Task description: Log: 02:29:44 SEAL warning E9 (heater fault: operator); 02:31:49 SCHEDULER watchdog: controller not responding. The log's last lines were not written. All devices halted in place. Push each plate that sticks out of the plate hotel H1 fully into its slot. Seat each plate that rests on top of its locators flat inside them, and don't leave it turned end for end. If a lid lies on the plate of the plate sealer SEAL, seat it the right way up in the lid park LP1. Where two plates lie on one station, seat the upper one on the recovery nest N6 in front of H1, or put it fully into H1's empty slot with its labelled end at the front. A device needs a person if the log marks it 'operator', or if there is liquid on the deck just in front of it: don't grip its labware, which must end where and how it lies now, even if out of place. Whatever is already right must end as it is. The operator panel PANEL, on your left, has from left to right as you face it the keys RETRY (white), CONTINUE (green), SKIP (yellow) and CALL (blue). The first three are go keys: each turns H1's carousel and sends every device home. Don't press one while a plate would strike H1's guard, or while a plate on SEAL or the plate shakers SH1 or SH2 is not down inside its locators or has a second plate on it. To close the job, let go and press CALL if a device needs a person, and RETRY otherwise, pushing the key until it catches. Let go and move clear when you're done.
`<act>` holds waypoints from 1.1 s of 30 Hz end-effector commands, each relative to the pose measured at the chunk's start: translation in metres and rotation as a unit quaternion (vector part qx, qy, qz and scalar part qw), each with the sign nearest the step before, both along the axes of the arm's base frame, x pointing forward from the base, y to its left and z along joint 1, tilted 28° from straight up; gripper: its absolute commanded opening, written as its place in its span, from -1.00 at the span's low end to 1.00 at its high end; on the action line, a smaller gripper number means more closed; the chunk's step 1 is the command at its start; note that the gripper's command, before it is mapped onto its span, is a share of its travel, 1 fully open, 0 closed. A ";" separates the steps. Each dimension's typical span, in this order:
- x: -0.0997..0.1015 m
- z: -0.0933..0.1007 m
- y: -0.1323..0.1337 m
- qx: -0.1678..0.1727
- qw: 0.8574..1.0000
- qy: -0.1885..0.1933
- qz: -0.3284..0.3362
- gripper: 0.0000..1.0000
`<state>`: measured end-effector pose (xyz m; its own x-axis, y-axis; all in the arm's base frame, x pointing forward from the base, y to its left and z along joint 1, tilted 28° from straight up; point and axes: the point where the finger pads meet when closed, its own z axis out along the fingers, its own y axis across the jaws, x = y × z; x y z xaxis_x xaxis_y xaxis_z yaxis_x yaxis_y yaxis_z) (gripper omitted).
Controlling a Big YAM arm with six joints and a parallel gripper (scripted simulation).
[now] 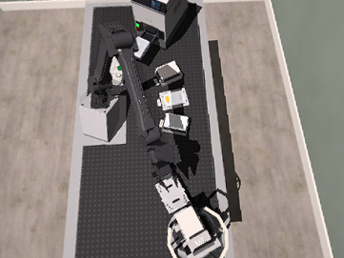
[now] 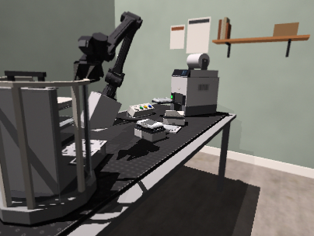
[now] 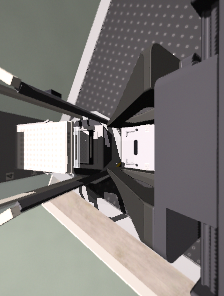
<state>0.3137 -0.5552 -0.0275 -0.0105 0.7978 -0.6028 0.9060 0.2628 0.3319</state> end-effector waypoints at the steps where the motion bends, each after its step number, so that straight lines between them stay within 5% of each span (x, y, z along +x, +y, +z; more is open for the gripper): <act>1: 0.004 0.032 -0.027 -0.028 0.999 -0.018 -0.012 -0.20; 17: 0.045 -0.040 -0.035 -0.026 1.000 -0.018 0.000 -0.76; 22: 0.036 -0.043 -0.037 -0.019 1.000 -0.015 -0.007 -0.88; 23: 0.036 -0.015 -0.046 -0.038 0.999 -0.026 -0.010 -0.92; 33: 0.036 -0.016 -0.045 -0.037 0.999 -0.024 -0.009 -1.00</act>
<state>0.3373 -0.5680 -0.0882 -0.0116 0.8012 -0.5983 0.9073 0.2599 0.3304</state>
